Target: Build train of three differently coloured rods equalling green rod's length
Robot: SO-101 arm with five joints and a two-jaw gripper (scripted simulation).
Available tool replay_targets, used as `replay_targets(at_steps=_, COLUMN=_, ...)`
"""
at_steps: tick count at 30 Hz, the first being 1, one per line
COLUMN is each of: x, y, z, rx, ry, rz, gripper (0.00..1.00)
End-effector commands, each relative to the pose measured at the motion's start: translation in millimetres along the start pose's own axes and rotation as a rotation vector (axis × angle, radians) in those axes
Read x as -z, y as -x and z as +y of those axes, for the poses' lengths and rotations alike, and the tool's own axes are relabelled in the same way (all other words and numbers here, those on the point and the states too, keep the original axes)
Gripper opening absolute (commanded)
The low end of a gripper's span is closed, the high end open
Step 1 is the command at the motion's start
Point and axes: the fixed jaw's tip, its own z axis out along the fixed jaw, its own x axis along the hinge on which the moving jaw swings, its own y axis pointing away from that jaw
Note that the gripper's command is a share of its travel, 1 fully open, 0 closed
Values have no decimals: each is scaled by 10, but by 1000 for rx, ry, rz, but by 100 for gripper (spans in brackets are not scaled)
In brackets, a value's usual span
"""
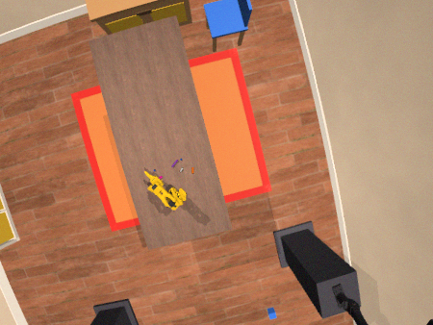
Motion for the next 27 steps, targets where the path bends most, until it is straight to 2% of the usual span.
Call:
replay_targets(at_steps=1, x=93, y=9, z=-139, rx=-10, ry=-88, rz=-6, gripper=100)
replay_targets(at_steps=7, x=118, y=11, z=-178, rx=-15, ry=-113, rz=-8, gripper=100)
replay_targets(at_steps=8, x=31, y=5, z=-50, rx=-9, ry=-33, rz=-3, gripper=100)
replay_targets(at_steps=12, x=49, y=11, z=-57, rx=-5, ry=-37, rz=-4, gripper=100)
replay_targets(at_steps=16, x=113, y=32, z=-78, rx=10, ry=-51, rz=-7, gripper=100)
replay_targets(at_steps=22, x=288, y=89, z=-117, rx=49, ry=-87, rz=-15, gripper=100)
replay_targets(at_steps=24, x=288, y=89, z=-117, rx=49, ry=-87, rz=-15, gripper=100)
replay_targets(at_steps=27, x=384, y=120, z=-126, rx=71, ry=-106, rz=-20, gripper=100)
